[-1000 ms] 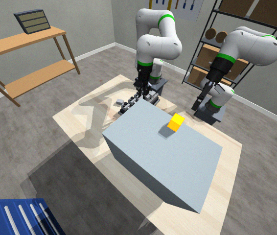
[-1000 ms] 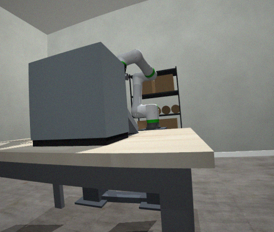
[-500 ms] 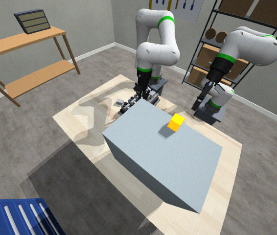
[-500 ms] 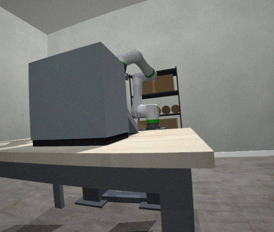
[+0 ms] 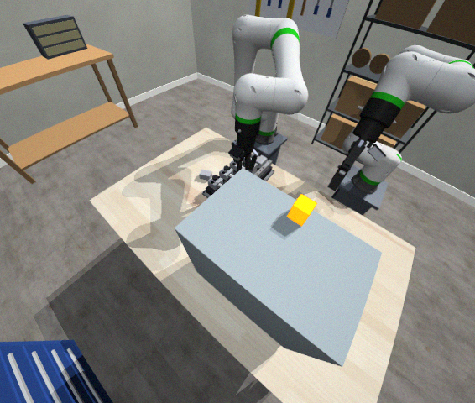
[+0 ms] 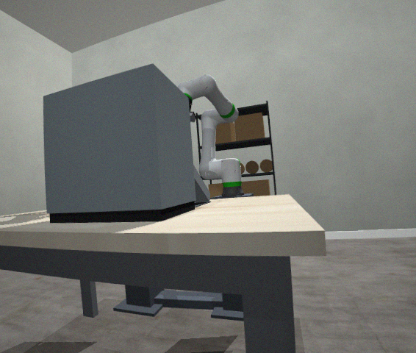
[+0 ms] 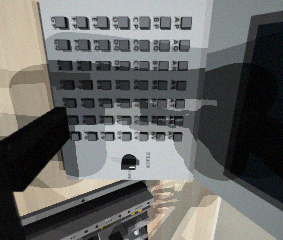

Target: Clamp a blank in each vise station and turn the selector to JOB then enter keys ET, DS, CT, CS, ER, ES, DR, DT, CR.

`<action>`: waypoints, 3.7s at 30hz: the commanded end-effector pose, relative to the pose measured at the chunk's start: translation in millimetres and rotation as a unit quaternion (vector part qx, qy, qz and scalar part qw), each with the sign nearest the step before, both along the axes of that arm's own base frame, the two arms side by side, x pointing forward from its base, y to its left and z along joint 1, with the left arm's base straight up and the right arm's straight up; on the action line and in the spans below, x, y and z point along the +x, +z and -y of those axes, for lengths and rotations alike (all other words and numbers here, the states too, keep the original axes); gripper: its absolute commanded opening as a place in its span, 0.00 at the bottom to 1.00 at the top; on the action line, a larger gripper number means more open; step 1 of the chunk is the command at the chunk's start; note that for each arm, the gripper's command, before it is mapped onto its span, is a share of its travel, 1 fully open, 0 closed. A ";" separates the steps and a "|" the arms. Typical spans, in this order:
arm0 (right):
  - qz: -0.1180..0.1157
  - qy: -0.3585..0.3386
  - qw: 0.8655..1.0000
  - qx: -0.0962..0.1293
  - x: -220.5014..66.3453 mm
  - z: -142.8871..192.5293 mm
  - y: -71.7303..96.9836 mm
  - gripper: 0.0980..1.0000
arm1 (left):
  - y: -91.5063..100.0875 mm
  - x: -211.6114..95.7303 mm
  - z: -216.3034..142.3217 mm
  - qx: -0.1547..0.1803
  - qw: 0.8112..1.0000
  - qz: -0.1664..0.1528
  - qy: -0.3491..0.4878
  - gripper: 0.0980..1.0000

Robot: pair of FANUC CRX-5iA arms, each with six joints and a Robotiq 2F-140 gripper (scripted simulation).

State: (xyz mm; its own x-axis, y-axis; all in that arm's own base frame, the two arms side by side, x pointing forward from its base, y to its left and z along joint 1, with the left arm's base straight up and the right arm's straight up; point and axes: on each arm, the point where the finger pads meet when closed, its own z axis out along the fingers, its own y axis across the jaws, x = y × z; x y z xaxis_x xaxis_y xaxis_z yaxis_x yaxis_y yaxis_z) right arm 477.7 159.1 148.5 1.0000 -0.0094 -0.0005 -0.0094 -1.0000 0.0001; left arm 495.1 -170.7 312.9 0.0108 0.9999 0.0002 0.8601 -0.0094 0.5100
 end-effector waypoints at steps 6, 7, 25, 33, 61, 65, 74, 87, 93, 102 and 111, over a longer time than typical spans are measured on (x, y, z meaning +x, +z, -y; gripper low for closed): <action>0.001 0.000 1.000 0.000 0.5 0.0 -0.8 0.00 | 1.0 0.3 0.2 0.000 1.000 0.001 0.000 1.00; 0.001 0.000 1.000 0.000 0.5 0.0 -1.4 0.00 | 1.0 0.3 0.2 0.000 1.000 0.001 0.000 1.00; 0.001 0.000 1.000 0.000 0.5 0.0 -5.2 0.00 | 1.0 0.3 0.2 0.000 1.000 0.001 0.000 1.00; 0.001 0.000 1.000 0.000 0.5 0.0 -6.7 0.00 | 1.0 0.3 0.2 0.000 1.000 0.001 0.000 1.00; 0.001 0.000 1.000 0.000 0.5 0.0 -13.4 0.00 | 1.0 0.3 0.2 0.000 1.000 0.001 0.000 1.00; 0.001 0.000 1.000 0.000 0.5 0.0 -14.2 0.00 | 1.0 0.3 0.2 0.000 1.000 0.001 0.000 1.00; 0.001 0.000 1.000 0.000 0.5 0.0 -15.8 0.00 | 1.0 0.3 0.2 0.000 1.000 0.001 0.000 1.00; 0.001 0.000 1.000 0.000 0.5 0.0 -16.9 0.40 | 1.0 0.3 0.2 0.000 1.000 0.001 0.000 1.00; 0.001 0.000 1.000 0.000 0.4 0.2 82.5 0.40 | 1.0 0.3 0.2 0.000 1.000 0.001 0.000 1.00; 0.001 0.000 1.000 0.000 0.4 0.1 106.9 0.40 | 1.0 0.3 0.2 0.000 1.000 0.001 0.000 1.00; 0.001 -0.194 0.981 0.000 29.6 85.8 106.8 0.40 | 1.0 0.3 0.2 0.000 1.000 0.001 0.000 1.00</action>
State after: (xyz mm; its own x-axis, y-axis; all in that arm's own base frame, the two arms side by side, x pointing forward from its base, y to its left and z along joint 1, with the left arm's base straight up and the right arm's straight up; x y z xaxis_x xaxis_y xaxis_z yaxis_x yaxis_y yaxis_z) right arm 488.2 130.7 254.5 0.9853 -0.1707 -0.0004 -0.1707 -0.9853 -0.0006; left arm 495.1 -170.7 312.9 0.0108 0.9999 0.0002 0.8601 -0.0094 0.5100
